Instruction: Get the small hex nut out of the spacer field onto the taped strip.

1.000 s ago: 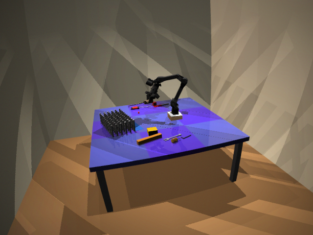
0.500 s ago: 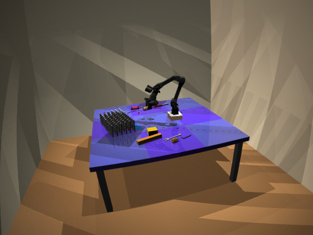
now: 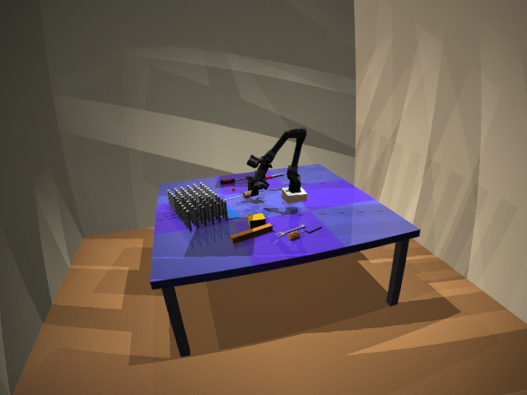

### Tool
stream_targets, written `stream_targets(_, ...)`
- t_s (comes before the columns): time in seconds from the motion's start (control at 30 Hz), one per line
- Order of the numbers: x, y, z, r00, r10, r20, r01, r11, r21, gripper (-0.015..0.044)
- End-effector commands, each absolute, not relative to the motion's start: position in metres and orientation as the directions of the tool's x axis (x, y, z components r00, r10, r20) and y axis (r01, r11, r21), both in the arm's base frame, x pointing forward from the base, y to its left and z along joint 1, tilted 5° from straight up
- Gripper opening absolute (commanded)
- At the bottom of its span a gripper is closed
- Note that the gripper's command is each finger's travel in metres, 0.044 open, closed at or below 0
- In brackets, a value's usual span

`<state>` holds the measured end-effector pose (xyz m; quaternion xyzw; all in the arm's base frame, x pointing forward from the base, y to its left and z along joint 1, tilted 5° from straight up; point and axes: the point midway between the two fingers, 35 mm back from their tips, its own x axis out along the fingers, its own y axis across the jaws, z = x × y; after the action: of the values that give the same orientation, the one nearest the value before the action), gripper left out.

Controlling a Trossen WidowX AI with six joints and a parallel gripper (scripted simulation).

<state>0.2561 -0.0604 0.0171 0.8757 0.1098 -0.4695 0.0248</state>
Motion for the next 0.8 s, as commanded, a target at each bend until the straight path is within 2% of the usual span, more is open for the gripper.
stream_targets(0.0, 0.25, -0.057, 0.003, 0.535, 0.169, -0.828, 0.213, -0.975, -0.062, 0.0)
stream_targets(0.77, 0.263, -0.054, 0.004, 0.536, 0.169, -0.827, 0.214, -0.975, -0.061, 0.0)
